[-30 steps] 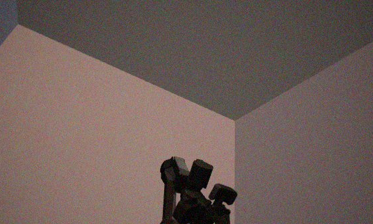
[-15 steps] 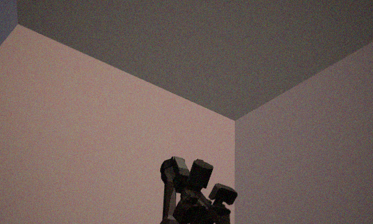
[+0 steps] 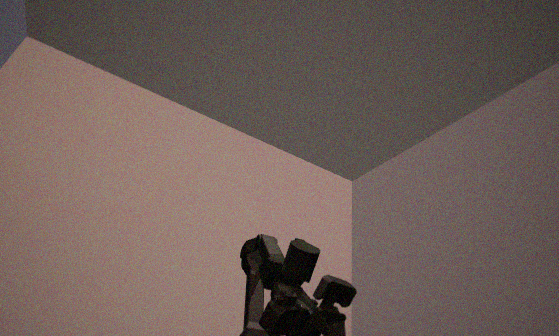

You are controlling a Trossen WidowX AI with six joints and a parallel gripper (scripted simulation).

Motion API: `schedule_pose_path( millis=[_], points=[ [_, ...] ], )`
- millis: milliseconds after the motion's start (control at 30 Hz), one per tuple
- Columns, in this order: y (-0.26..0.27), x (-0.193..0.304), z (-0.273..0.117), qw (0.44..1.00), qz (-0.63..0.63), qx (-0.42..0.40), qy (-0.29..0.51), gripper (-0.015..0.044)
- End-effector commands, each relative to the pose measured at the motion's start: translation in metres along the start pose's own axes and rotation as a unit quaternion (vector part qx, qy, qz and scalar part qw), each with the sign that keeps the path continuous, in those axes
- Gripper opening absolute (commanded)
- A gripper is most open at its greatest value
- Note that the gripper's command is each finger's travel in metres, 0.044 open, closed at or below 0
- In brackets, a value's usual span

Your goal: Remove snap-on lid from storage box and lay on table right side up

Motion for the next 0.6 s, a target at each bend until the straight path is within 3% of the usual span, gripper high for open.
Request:
schedule_pose_path(
  millis=[0,567],
  points=[
    [0.0006,-0.0001,0.0004,1.0,0.0,-0.001,-0.001,0.0],
    [0.0015,-0.0004,0.0015,1.0,0.0,-0.001,-0.001,0.0]
  ],
)
Point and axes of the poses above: the point midway between the two fingers, 35 mm back from their tips, its own z axis out along the fingers, its own y axis across the jaws, x = y × z, the point moved 3 cm from there along -z, back along the fingers, and after that the axes turned 14 degrees about -z, right-handed, at the moved point
